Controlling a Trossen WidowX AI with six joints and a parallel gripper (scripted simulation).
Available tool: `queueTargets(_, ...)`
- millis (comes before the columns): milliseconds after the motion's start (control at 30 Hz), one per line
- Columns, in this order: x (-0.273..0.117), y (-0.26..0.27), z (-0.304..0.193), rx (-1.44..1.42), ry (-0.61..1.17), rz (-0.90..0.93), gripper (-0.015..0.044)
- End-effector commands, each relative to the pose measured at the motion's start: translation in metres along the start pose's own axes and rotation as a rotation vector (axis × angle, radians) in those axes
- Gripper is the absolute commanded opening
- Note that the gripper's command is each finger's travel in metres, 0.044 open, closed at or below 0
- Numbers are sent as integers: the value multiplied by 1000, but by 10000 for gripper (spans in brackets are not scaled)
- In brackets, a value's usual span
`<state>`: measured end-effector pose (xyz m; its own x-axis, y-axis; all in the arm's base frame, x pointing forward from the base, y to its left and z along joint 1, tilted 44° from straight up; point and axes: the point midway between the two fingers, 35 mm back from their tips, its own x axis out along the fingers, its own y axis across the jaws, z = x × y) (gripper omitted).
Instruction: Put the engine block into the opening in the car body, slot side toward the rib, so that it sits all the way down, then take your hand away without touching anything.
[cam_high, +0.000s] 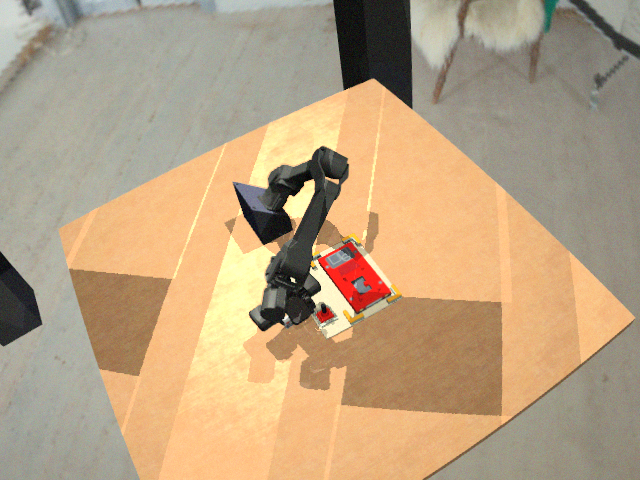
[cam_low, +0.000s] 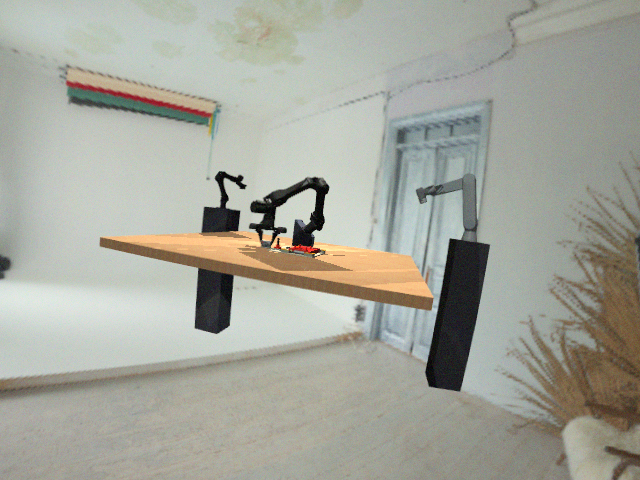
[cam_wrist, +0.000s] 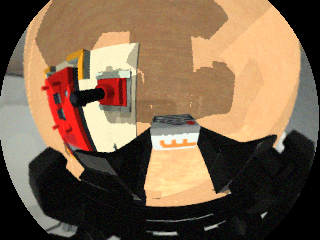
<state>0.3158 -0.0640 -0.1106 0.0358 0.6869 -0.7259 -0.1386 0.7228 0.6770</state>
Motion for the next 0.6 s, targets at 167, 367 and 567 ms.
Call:
queueTargets(167, -19, -3, 2, 38, -12, -20, 0)
queueTargets(367, -37, -4, 4, 34, -10, -20, 0)
queueTargets(567, -55, -5, 5, 30, -7, -18, 0)
